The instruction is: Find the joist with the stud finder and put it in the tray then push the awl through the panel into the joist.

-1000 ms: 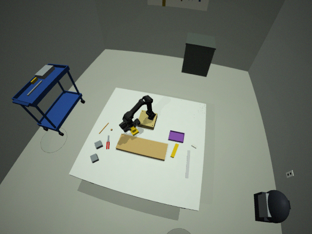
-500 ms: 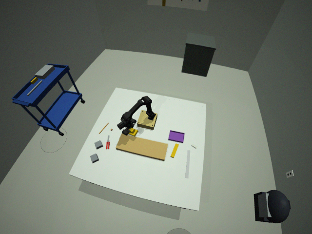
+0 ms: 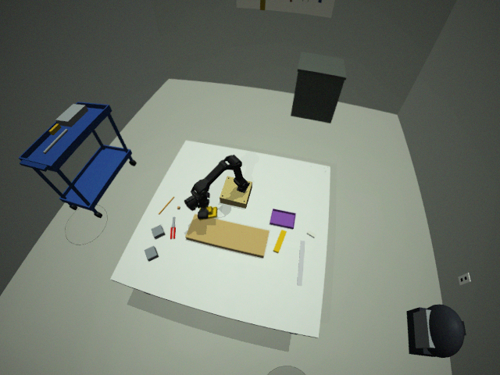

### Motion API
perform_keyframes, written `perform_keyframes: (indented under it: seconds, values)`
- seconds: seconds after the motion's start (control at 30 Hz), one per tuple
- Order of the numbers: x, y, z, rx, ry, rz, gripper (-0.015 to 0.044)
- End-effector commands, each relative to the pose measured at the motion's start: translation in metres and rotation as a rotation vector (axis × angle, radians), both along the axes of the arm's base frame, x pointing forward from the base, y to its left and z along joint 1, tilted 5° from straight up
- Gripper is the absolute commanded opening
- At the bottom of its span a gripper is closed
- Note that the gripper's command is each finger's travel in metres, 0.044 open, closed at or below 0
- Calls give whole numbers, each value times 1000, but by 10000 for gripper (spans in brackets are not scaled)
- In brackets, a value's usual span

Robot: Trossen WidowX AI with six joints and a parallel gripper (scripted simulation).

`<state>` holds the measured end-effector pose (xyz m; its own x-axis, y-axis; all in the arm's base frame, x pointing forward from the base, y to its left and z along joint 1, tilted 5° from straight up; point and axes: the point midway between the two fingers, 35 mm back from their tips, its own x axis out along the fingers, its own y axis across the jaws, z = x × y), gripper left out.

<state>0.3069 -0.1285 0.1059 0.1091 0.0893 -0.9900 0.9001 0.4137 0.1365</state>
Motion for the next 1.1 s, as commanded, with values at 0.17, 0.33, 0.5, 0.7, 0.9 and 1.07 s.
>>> perform_keyframes:
  seconds: [0.17, 0.33, 0.5, 0.7, 0.9, 1.07]
  values:
    - [20, -8, 8, -45, -99, 297, 0]
    - [29, -12, 10, -75, -143, 466, 0]
    - [37, -15, 12, -110, -186, 634, 0]
    - [48, -20, 15, -159, -236, 836, 0]
    - [58, -24, 18, -216, -282, 1037, 0]
    - [66, -28, 20, -269, -318, 1204, 0]
